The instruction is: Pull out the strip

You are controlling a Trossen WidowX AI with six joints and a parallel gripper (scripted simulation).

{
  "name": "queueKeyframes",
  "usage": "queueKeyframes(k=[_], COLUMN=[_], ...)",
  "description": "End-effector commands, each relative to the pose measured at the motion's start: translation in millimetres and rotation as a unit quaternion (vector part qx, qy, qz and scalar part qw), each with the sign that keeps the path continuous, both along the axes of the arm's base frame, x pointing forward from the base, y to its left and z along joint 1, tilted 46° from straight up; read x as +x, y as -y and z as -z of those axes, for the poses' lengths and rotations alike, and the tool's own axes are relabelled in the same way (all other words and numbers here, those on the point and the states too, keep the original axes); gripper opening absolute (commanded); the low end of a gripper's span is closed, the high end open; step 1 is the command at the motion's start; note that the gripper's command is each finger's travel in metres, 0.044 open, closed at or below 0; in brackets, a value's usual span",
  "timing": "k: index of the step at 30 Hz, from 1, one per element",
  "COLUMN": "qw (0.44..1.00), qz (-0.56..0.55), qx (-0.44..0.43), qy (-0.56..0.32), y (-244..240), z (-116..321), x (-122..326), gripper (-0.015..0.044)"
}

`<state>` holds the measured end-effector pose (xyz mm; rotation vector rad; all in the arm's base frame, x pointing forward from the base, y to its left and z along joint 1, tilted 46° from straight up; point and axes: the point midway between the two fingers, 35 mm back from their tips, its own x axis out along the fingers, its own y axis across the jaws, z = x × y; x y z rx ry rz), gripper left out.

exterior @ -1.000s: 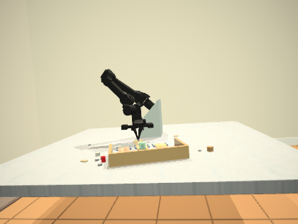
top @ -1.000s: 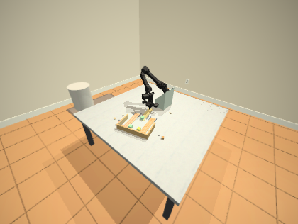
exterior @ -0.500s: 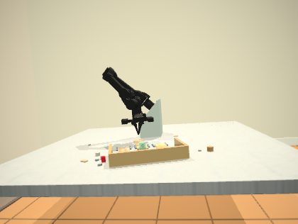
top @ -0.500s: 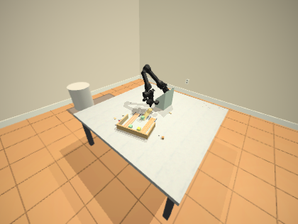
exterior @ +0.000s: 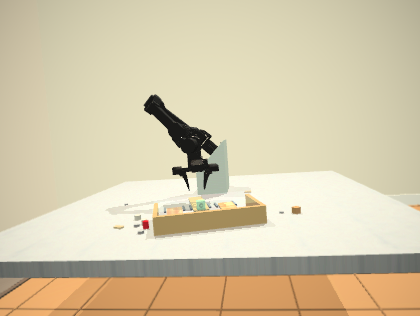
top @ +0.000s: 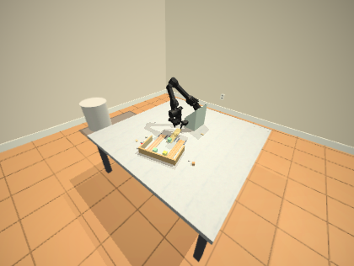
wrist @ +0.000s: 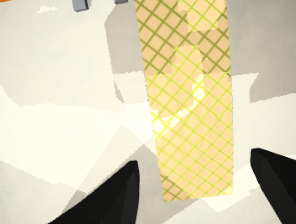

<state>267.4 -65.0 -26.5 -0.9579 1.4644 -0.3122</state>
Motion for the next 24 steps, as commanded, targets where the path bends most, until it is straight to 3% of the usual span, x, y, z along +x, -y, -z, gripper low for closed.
queueKeyframes(k=[1,2,24], qw=[1.0,1.0,1.0], qz=[0.001,0.001,0.001], qx=[-0.001,-0.001,0.0], qy=[0.004,0.005,0.006], y=[-7,-9,-36], z=[1,2,8], x=[15,17,70], gripper=[0.042,0.044,0.044])
